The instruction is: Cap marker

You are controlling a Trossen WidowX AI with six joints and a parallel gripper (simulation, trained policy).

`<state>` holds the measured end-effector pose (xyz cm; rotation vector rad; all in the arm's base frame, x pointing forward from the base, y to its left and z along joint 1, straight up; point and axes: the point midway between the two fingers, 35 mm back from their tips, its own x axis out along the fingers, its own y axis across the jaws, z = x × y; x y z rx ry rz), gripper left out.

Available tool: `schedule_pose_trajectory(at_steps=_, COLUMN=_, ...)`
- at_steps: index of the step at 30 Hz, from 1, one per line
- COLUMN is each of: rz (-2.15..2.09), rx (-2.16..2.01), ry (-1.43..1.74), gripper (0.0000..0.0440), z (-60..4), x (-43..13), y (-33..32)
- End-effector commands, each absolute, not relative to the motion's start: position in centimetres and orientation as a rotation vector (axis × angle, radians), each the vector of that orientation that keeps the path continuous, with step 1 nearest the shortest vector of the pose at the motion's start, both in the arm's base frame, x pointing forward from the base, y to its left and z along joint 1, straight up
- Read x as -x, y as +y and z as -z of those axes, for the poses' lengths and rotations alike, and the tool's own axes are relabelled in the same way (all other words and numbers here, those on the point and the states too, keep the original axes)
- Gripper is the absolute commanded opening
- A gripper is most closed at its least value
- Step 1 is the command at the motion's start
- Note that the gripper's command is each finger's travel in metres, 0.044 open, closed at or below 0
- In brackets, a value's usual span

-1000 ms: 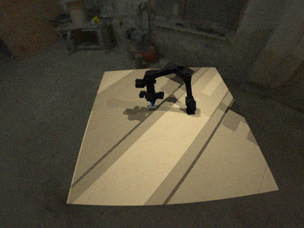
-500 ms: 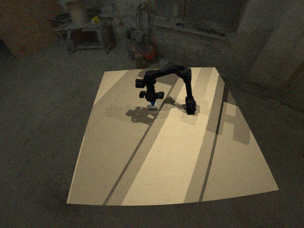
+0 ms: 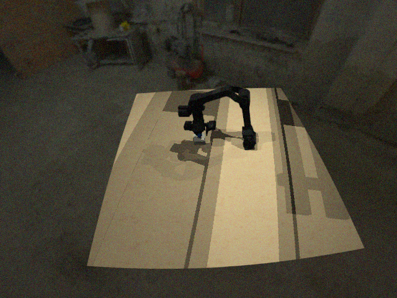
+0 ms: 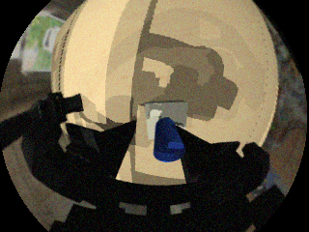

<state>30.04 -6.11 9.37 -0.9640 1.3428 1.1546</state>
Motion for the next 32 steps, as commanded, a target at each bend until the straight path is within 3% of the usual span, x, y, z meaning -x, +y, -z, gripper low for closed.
schedule_pose_trajectory(at_steps=1, rz=-1.198, rx=0.941, ry=1.341, gripper=0.0362, z=-8.9, x=-29.0, y=-5.5)
schedule_pose_trajectory(at_steps=4, rz=-1.189, rx=0.953, ry=1.321, gripper=0.0440, z=-9.1, x=-29.2, y=-5.5)
schedule_pose_trajectory(at_steps=27, rz=-1.093, rx=1.078, ry=1.170, gripper=0.0440, z=-15.2, x=-30.3, y=-5.7)
schedule_pose_trajectory(at_steps=32, rz=-1.080, rx=1.090, ry=1.155, gripper=0.0417, z=-16.2, x=-30.1, y=-5.8)
